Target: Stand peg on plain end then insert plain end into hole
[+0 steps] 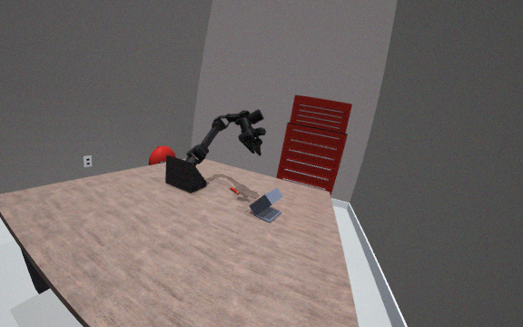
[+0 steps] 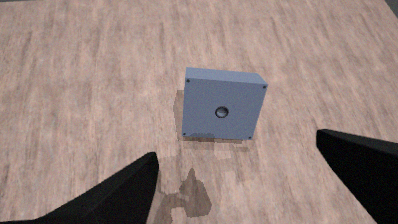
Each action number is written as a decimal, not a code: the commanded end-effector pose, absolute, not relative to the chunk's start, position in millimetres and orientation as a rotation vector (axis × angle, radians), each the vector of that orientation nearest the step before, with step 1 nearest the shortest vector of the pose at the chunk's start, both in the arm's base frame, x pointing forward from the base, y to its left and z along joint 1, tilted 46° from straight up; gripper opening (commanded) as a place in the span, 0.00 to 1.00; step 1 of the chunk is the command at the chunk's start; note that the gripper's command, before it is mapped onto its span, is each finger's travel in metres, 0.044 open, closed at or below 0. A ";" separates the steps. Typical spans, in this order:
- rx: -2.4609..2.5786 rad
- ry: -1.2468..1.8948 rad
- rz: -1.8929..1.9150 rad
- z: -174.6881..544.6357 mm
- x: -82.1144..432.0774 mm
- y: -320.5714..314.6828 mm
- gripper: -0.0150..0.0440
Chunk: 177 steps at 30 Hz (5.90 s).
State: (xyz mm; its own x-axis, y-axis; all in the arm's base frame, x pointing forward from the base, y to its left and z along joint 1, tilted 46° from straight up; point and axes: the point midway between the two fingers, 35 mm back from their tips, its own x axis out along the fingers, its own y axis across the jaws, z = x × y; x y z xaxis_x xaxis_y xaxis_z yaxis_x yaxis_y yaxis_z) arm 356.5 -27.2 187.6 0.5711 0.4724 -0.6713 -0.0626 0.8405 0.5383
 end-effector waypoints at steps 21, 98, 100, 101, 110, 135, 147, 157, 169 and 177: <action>0.875 1.653 0.367 97.7 266.0 118.8 1.00; 0.884 1.674 0.364 44.1 257.1 175.6 0.44; 0.884 1.674 0.364 44.1 257.1 175.6 0.44; 0.884 1.674 0.364 44.1 257.1 175.6 0.44; 0.884 1.674 0.364 44.1 257.1 175.6 0.36; 0.889 1.538 0.297 53.4 252.3 170.3 0.34; 0.891 1.442 0.247 59.3 248.1 166.9 0.34; 0.892 1.362 0.206 64.0 244.0 164.6 0.34; 0.891 1.265 0.157 69.5 238.6 162.2 0.34; 0.890 1.201 0.125 73.0 234.7 161.0 0.34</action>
